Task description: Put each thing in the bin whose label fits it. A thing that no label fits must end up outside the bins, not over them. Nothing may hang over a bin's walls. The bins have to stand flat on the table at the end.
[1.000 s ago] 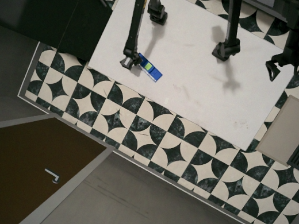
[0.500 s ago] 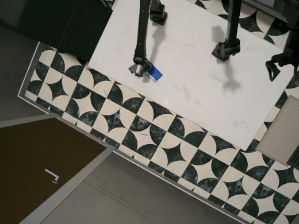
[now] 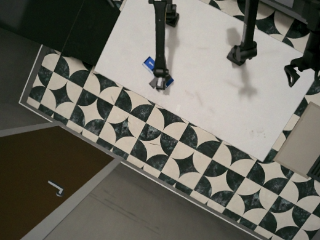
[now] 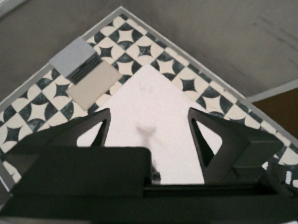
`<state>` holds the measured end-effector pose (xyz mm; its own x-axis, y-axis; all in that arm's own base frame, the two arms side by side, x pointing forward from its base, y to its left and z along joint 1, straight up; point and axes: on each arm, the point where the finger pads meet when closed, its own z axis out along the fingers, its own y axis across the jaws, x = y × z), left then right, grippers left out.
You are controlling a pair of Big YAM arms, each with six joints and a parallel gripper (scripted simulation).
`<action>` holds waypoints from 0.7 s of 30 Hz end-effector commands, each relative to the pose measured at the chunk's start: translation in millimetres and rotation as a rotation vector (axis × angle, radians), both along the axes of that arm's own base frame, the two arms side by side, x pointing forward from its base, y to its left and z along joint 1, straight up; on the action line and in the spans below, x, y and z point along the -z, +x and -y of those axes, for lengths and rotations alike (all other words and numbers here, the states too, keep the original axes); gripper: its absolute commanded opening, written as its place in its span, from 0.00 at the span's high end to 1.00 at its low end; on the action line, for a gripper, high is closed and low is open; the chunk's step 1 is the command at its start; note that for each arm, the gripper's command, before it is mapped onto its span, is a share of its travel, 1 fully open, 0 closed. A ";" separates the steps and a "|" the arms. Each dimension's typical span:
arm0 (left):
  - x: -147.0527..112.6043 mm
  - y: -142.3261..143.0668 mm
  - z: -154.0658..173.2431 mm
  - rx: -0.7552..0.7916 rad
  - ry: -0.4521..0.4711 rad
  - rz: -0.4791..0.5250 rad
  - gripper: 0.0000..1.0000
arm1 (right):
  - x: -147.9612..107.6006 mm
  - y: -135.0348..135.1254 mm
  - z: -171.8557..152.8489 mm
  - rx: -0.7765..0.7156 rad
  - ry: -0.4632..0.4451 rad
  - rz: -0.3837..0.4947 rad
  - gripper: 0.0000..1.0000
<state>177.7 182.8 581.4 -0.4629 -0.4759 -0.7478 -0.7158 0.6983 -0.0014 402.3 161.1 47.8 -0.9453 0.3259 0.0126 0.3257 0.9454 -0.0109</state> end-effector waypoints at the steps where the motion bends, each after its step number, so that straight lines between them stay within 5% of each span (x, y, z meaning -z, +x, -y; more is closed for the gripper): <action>1: -21.5 -5.2 11.0 0.012 0.031 0.029 0.00 | -17.9 25.7 -31.8 -0.015 0.018 0.042 0.91; 6: -21.5 -5.2 11.0 0.012 0.031 0.029 0.00 | -18.1 27.8 -42.6 -0.015 0.018 0.042 0.91; 7: -21.5 -5.2 11.0 0.012 0.031 0.029 0.00 | -35.9 34.4 -32.6 0.007 0.034 0.077 0.91; 21: -21.5 -5.2 11.0 0.012 0.031 0.029 0.00 | -22.9 15.3 -36.0 -0.017 0.029 0.065 0.91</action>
<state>177.7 182.8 581.4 -0.4629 -0.4759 -0.7478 -0.7158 0.6983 -0.0014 407.5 186.7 51.3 -0.9507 0.3101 0.0059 0.3101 0.9507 -0.0052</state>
